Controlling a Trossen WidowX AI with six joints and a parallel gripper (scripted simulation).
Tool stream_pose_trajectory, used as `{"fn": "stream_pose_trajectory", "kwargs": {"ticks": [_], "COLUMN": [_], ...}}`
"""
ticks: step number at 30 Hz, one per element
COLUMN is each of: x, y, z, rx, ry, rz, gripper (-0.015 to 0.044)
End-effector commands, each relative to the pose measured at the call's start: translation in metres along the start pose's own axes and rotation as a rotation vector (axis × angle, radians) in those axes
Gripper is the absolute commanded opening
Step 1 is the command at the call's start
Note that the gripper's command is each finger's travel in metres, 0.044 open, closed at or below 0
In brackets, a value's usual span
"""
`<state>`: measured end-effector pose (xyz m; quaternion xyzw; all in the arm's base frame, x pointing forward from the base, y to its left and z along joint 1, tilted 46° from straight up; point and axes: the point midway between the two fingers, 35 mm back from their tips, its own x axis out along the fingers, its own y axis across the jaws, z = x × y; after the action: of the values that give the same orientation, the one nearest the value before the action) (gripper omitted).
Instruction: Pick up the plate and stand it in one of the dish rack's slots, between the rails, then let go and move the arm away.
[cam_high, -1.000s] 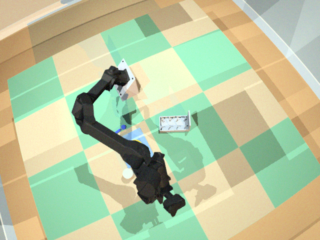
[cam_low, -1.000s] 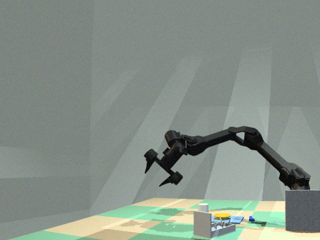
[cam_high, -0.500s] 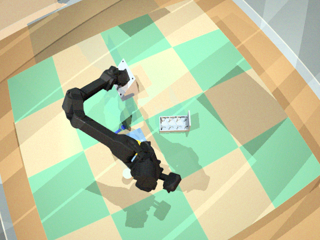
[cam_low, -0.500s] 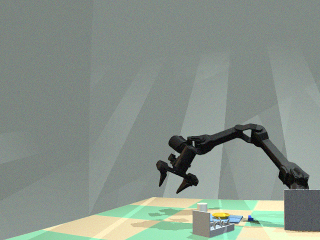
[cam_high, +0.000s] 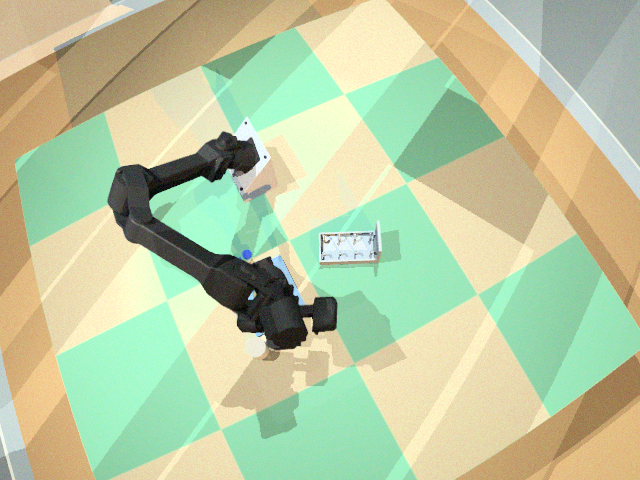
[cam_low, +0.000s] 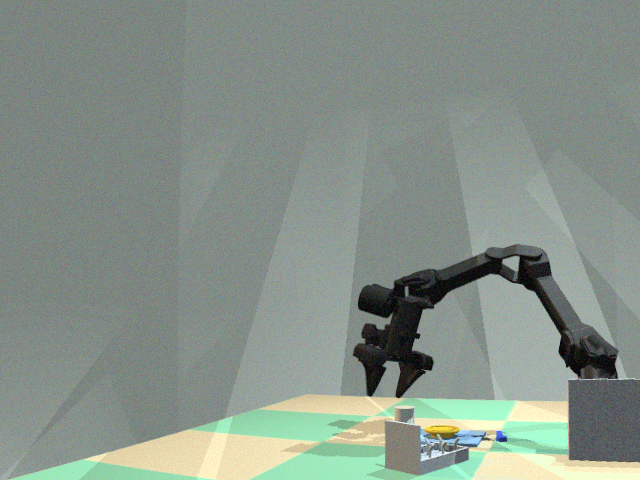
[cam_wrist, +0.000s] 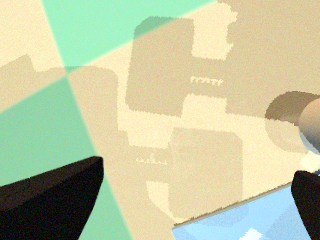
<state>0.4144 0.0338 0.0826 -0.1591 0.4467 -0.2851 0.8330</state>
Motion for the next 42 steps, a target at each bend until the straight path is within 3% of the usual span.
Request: {"fn": "stream_pose_trajectory", "kwargs": {"ticks": [1, 13, 42], "x": [-0.002, -0.016, 0.016], "y": [-0.018, -0.065, -0.068], "z": [-0.028, -0.089, -0.097], "rx": [-0.135, -0.461, -0.465], "ry": [0.084, 0.291, 0.294], "rz": [-0.028, -0.082, -0.081], "gripper": [0.0400, 0.0400, 0.0400]}}
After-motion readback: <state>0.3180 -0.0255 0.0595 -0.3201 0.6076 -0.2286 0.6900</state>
